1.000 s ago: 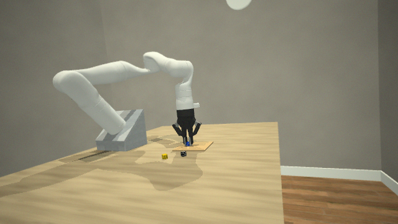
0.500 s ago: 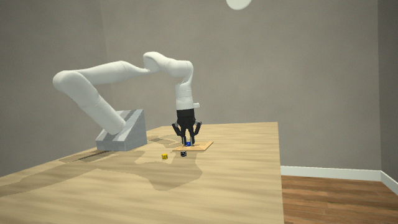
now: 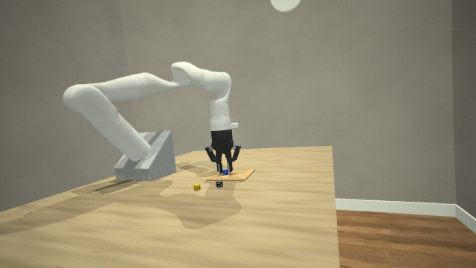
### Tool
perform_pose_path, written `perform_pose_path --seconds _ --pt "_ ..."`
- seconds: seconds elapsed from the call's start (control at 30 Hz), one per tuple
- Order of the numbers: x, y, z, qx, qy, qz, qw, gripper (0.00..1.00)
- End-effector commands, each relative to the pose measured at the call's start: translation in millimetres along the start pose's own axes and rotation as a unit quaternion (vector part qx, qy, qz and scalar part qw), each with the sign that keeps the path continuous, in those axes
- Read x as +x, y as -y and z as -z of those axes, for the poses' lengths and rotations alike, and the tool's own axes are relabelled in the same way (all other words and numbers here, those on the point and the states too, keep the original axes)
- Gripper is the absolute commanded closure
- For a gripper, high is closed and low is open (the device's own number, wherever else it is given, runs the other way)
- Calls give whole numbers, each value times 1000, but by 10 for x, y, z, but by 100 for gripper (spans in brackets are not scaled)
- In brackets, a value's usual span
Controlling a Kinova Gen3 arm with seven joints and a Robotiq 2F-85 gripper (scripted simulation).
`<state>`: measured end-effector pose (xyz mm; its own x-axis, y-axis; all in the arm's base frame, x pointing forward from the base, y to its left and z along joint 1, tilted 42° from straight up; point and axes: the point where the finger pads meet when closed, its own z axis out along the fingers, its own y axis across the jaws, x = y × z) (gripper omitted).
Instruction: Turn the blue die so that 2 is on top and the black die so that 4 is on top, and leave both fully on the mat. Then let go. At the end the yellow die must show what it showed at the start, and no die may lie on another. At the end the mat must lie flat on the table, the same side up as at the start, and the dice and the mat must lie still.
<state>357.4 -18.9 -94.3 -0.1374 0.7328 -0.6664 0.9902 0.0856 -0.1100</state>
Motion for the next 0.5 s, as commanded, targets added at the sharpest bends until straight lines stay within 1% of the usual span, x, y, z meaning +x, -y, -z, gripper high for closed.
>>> perform_pose_path --seconds 0.0,0.13,0.33,0.4,0.47 --pt "9 -12 64 -2 -1 0 1000 69" --pt "9 -11 216 -2 -1 0 1000 69" --pt "8 -10 538 -2 -1 0 1000 69" --pt "8 -10 538 -2 -1 0 1000 69" --pt "7 -9 643 -2 -1 0 1000 69"
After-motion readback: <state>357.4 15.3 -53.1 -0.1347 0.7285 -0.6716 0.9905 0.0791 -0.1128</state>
